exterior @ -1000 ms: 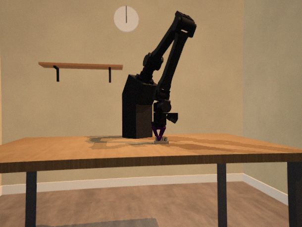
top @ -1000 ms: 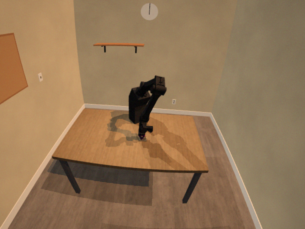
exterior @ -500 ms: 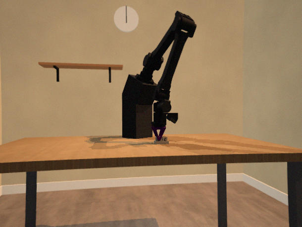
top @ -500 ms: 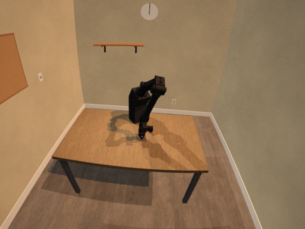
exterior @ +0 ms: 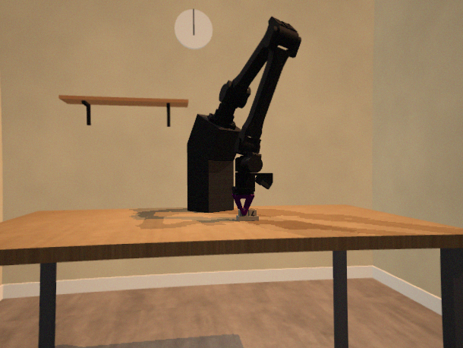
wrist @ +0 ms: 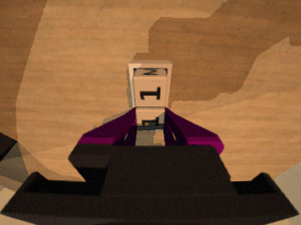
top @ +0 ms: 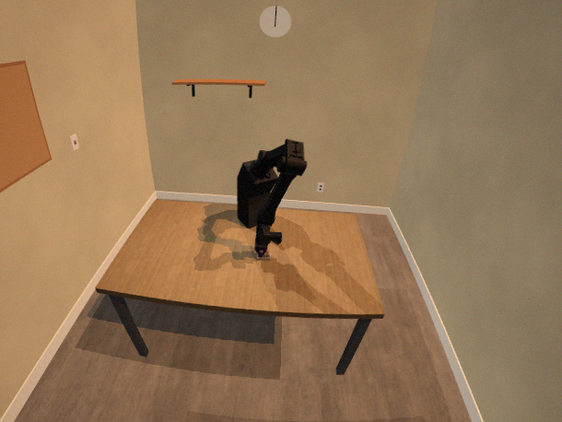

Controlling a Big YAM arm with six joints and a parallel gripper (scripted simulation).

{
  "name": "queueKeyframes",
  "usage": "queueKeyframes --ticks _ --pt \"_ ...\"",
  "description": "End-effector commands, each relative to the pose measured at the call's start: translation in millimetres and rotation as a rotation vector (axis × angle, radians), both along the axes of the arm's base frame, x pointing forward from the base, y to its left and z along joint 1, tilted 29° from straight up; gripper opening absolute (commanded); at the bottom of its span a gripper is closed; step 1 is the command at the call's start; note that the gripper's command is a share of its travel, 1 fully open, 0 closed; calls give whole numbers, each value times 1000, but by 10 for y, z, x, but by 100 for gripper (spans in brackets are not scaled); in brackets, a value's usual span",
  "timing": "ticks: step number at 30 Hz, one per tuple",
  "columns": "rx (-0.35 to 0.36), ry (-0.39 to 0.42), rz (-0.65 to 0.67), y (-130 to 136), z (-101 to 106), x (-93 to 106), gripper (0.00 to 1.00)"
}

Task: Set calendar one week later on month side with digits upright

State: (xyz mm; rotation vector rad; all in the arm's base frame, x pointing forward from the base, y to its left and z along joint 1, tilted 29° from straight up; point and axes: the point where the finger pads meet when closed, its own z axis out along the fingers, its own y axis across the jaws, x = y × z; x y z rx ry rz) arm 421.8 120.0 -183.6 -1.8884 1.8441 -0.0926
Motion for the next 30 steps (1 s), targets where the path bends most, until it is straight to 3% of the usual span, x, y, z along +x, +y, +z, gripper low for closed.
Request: queueKeyframes --ticks 1,10,30 --pt "7 -22 0 42 50 81 26" --pt "9 -36 -1 34 139 128 26" --pt "-1 -1 -6 -77 129 -57 26"
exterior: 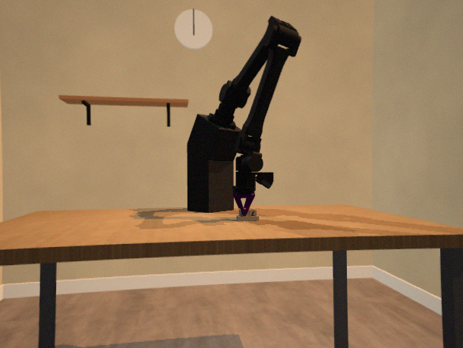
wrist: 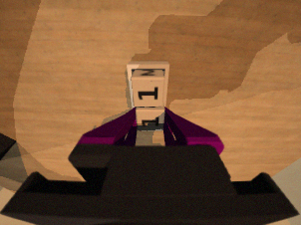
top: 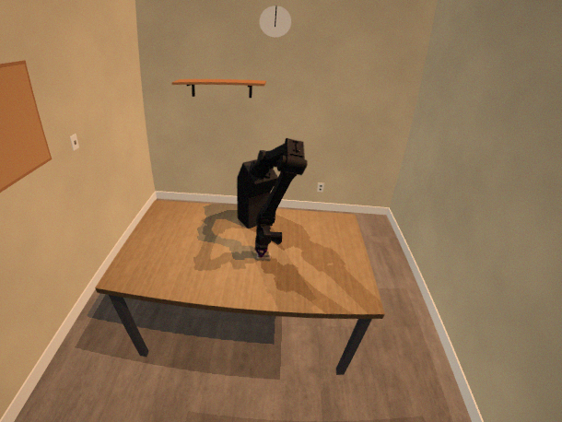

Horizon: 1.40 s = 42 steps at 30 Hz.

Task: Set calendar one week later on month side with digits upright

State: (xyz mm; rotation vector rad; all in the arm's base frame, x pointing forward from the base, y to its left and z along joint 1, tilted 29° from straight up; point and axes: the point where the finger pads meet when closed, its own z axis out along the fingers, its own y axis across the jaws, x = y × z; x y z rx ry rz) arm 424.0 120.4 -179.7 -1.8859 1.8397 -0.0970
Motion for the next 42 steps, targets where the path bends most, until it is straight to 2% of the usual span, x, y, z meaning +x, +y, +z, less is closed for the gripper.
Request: queueKeyframes --ticks 1,42 --pt "-2 5 -6 -81 89 -79 26" --pt "-1 4 -5 -97 159 -109 26"
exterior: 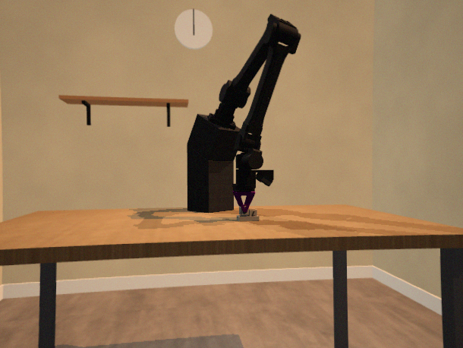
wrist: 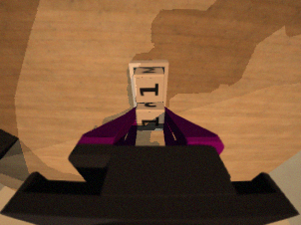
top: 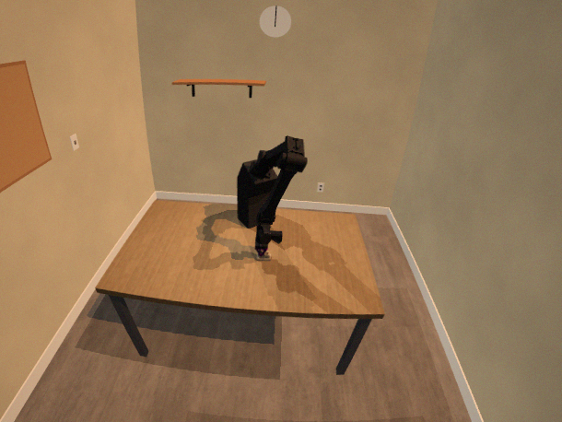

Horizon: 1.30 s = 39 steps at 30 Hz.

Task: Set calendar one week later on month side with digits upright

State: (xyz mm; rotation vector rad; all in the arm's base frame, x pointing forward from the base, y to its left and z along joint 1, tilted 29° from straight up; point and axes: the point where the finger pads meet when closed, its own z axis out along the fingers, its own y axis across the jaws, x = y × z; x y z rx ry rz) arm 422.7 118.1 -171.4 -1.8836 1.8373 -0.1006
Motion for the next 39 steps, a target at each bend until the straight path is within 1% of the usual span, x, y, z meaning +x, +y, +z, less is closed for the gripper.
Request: queueKeyframes --ticks 1,5,9,11,21,25,28,29,30,39 --pt "-1 8 -5 -75 76 -95 26" --pt "-2 9 -6 -82 79 -98 26" --pt "-2 7 -4 -113 157 -129 26" --pt "-2 7 -4 -113 157 -129 26" --pt "0 1 -4 -276 666 -335 26" --pt "-1 -1 -4 -317 788 -380 26" --pt "-1 -1 -4 -321 801 -385 26" --pt "-4 17 17 -250 740 -449 26" --pt "-5 27 16 -255 709 -471 26" --pt "0 16 6 -253 729 -425 26"
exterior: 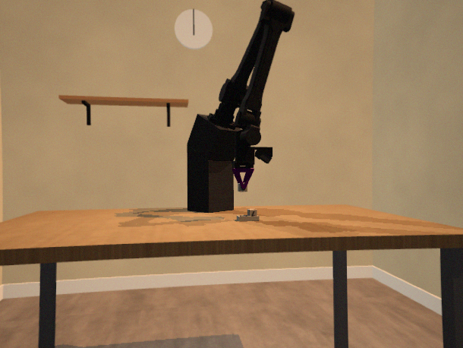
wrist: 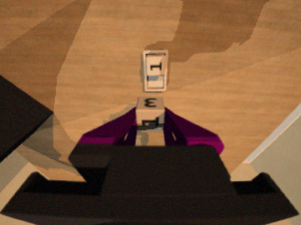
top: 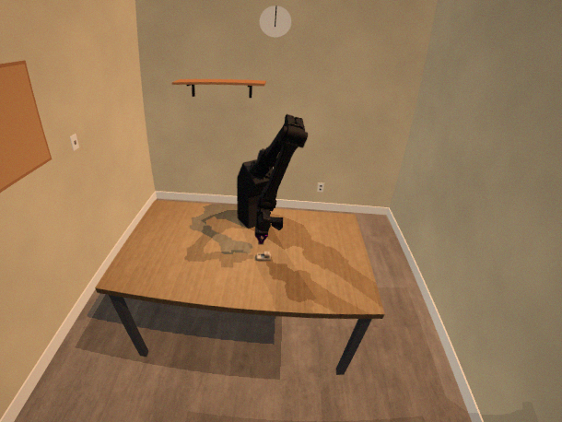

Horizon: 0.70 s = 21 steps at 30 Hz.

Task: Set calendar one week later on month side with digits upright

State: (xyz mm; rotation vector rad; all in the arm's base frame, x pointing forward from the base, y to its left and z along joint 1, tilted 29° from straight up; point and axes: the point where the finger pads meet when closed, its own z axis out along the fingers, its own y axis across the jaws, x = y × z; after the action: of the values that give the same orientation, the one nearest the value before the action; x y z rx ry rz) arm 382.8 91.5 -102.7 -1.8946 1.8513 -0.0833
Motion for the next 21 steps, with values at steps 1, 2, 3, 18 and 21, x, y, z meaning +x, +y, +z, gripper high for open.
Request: queueKeyframes --ticks 1,2,3,18,21 --pt "7 -2 -5 8 40 -25 26" --pt "11 2 -14 1 36 -25 26" --pt "13 5 -23 -11 29 -24 26" --pt "163 96 -377 -166 14 103 26" --pt "197 122 -456 -193 4 110 26"
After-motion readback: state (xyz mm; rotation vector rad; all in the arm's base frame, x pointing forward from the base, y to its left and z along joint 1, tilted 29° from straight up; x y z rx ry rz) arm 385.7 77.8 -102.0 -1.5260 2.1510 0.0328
